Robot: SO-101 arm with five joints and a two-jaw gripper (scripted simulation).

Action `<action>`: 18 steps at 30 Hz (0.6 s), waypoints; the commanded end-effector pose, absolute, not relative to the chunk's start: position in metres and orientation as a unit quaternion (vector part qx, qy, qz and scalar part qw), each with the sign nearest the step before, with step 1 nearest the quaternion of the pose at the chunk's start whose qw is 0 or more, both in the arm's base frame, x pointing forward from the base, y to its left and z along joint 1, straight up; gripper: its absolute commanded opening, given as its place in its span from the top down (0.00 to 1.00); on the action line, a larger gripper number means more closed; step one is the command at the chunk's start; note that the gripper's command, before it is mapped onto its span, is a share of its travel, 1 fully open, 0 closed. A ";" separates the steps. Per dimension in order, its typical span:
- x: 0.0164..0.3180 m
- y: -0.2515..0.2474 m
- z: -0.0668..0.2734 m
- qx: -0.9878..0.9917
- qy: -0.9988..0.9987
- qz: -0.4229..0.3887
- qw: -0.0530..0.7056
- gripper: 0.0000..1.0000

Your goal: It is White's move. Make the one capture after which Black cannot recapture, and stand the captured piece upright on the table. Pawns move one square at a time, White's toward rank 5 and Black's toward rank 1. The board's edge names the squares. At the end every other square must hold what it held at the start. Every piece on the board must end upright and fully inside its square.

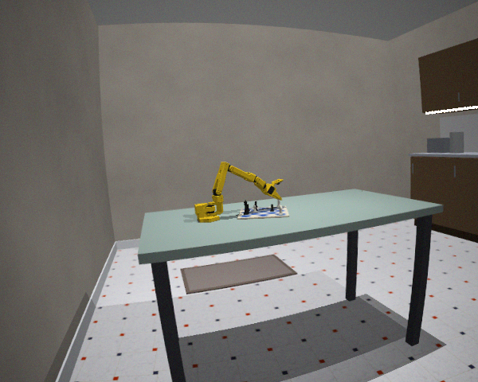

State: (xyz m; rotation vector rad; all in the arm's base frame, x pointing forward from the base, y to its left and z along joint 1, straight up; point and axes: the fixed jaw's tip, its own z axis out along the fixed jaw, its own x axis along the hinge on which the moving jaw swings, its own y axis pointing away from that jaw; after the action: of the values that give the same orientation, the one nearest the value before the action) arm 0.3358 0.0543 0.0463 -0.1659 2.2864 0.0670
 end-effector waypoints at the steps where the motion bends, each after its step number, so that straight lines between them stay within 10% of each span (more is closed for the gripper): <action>1: 0.333 0.051 0.034 -0.058 0.915 0.027 0.397 0.88; 18: 0.328 0.051 0.030 -0.058 0.916 0.027 0.397 0.88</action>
State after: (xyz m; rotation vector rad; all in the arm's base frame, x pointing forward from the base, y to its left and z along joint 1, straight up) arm 0.3306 0.0536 0.0343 -0.1674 2.3080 0.0657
